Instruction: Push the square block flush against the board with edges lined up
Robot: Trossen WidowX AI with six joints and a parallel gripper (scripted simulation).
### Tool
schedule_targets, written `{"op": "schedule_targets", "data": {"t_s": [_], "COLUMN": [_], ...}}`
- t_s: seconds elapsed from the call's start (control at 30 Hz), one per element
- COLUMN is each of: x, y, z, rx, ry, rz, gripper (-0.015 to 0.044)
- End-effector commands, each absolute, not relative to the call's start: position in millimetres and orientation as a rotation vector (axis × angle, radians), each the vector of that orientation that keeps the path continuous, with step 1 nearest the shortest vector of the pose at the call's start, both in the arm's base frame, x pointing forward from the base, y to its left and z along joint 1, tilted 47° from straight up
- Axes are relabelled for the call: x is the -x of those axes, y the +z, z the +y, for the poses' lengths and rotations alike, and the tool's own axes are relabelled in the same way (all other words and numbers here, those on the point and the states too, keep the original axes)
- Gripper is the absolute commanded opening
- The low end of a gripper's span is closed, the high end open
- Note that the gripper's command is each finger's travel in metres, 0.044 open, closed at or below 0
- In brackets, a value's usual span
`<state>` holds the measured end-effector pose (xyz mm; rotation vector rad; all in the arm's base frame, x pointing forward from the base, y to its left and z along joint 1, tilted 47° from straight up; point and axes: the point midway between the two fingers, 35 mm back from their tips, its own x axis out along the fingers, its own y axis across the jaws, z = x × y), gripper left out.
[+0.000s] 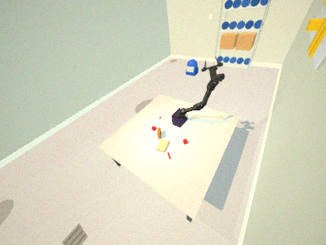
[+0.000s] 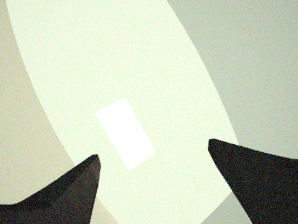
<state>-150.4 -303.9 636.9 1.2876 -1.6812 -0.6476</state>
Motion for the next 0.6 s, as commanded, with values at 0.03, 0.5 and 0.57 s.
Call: {"op": "schedule_targets", "data": {"t_s": [0.03,0.5,0.57], "x": [150,111,101], "y": [637,571,561], "z": [-304,-380,-388], "rx": [-1.288,-1.511,-1.543], "ry": [-0.648,-0.754,-0.766], "rz": [-1.681,-1.479,-1.44], "gripper": [0.0347,0.0,0.0]}}
